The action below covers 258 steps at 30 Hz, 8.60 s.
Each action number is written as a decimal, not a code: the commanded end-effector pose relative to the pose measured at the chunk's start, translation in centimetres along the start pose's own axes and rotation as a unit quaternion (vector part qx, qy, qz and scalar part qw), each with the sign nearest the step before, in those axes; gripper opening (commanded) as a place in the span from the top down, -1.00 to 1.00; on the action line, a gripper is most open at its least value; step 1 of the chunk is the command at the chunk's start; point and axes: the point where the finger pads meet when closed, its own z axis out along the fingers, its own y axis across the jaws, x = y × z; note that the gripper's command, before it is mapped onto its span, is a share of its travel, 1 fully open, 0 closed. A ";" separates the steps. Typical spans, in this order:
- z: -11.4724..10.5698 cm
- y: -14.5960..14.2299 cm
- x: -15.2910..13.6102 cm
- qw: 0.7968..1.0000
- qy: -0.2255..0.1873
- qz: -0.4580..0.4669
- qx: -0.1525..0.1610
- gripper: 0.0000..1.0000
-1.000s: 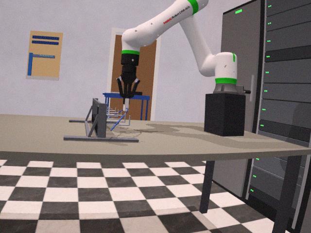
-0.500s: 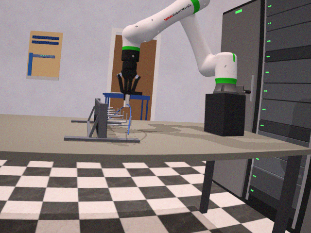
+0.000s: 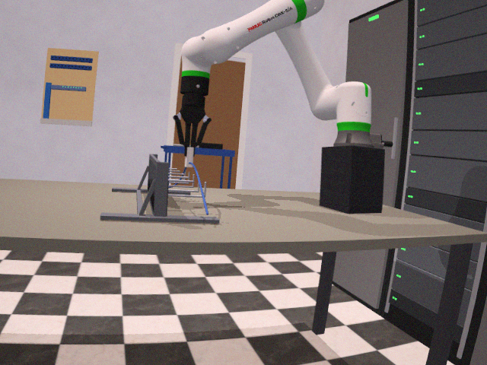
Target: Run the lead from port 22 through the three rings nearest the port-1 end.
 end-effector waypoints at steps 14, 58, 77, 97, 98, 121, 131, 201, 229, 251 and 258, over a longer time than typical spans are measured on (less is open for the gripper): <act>-0.1 2.3 0.4 1.000 0.000 0.019 -0.001 1.00; -0.1 1.0 1.9 0.999 0.000 0.036 -0.001 1.00; -0.1 1.0 1.9 0.999 0.000 0.036 -0.001 1.00; -0.1 1.0 1.9 0.999 0.000 0.036 -0.001 1.00; -0.1 1.0 1.9 0.999 0.000 0.036 -0.001 1.00; 0.7 1.0 1.9 0.999 0.000 0.036 -0.001 1.00; 1.7 1.0 1.9 0.999 0.000 0.036 -0.001 1.00; 5.7 1.2 1.9 0.999 0.000 0.036 -0.001 1.00; 5.7 4.4 1.6 0.999 0.000 0.036 -0.001 1.00; 5.7 5.0 1.6 0.999 0.000 0.036 -0.001 1.00; 5.7 5.0 1.6 0.999 0.000 0.036 -0.001 1.00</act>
